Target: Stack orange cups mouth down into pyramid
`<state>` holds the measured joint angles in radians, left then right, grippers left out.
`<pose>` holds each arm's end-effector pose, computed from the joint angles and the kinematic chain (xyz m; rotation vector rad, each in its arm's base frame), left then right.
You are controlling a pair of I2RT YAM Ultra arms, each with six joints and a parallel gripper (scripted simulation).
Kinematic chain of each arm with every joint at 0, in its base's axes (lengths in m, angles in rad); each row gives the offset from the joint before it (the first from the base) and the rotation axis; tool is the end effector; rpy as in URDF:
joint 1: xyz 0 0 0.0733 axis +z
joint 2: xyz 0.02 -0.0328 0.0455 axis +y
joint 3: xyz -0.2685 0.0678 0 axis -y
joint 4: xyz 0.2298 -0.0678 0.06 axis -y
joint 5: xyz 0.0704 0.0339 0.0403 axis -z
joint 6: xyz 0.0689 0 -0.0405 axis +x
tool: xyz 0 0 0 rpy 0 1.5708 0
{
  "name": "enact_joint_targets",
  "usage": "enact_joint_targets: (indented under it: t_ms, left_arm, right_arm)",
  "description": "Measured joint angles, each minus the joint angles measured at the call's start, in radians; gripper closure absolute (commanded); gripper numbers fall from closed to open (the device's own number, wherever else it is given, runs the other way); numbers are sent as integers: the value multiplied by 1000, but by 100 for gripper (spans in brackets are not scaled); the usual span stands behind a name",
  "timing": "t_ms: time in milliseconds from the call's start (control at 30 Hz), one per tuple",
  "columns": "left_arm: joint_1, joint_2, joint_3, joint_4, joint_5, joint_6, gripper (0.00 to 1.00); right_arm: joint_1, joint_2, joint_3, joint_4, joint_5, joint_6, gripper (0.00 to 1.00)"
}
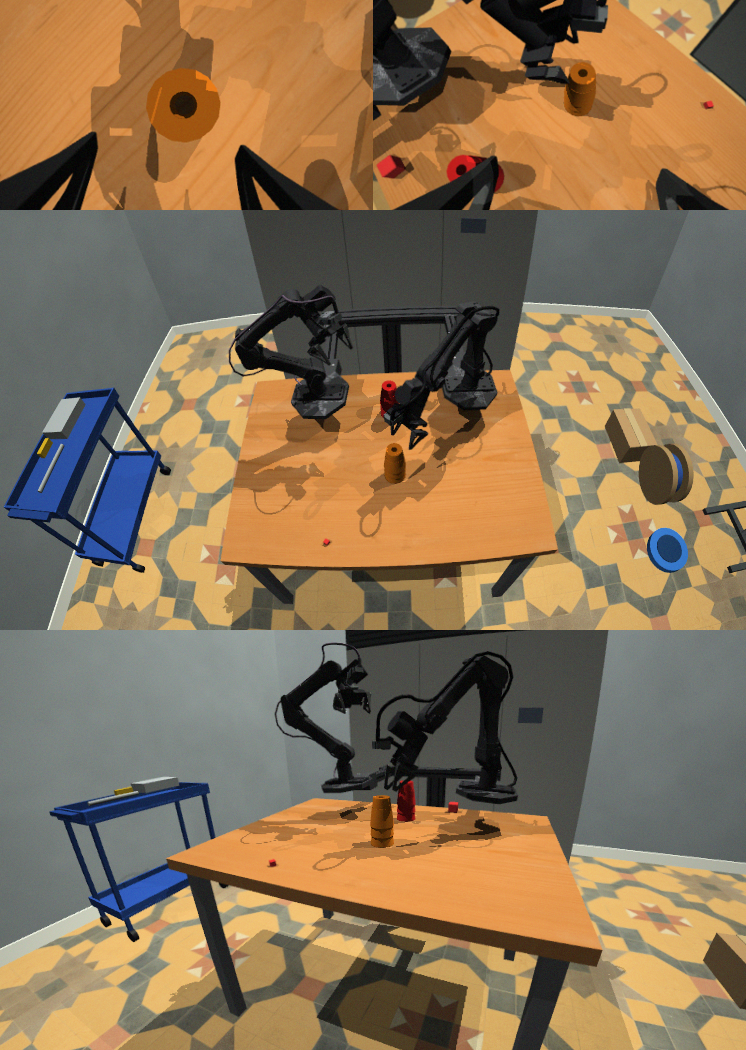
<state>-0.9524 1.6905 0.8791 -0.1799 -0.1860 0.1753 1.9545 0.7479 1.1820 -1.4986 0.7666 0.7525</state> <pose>0.2022 -0.2603 0.1444 1.2961 2.1817 -0.0676 0.0192 0.0772 0.3474 -1.0871 2.0040 0.3757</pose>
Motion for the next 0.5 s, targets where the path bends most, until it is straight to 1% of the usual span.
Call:
enact_joint_targets:
  t_ms: [167,233,300,500]
  left_arm:
    - [0,0,0,-32,10,-6,18]
    - [0,3,9,-73,21,-9,18]
    - [0,24,45,-128,36,-13,18]
    - [14,118,200,-251,77,-26,18]
  right_arm:
    - [8,0,0,-14,12,30,0]
    - [10,0,0,-17,14,36,0]
    - [10,0,0,-19,16,41,0]
    - [11,0,0,-22,19,47,0]
